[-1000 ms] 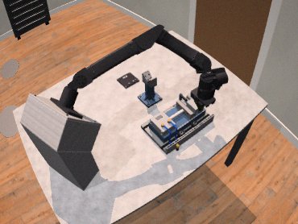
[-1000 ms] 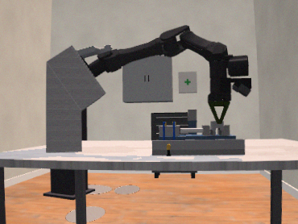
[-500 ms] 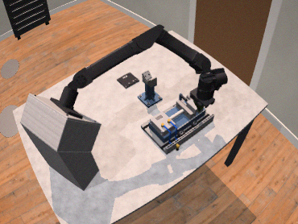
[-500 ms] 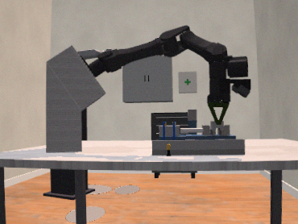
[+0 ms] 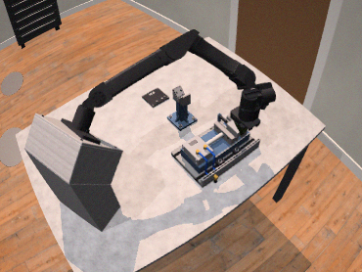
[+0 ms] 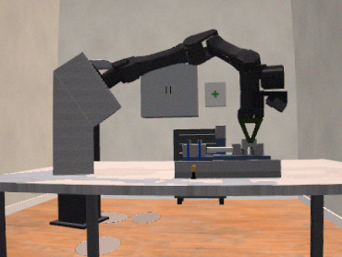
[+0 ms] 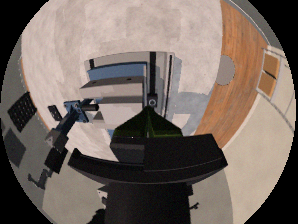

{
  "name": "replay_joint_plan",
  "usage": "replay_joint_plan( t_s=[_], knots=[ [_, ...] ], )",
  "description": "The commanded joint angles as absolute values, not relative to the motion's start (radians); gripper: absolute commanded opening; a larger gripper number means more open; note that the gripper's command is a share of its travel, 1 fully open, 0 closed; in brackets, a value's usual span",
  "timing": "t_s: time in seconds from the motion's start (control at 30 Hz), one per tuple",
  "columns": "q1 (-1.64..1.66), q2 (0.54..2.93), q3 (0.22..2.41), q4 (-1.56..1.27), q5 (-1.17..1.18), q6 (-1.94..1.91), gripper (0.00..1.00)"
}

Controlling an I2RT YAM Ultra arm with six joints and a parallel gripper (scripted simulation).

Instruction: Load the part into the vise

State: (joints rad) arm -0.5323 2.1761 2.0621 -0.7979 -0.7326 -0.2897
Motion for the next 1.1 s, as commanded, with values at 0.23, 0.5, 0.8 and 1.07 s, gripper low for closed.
replay_joint_plan(
  t_s=[0.23, 0.5, 0.8, 1.07],
  knots=[
    [-0.544, 2.126, 2.034, -0.78, -0.729, -0.28, 0.0],
    [-0.538, 2.12, 2.029, -0.78, -0.731, -0.277, 0.0],
    [-0.531, 2.112, 2.016, -0.773, -0.73, -0.272, 0.0],
    [-0.531, 2.106, 2.008, -0.773, -0.727, -0.269, 0.0]
  ],
)
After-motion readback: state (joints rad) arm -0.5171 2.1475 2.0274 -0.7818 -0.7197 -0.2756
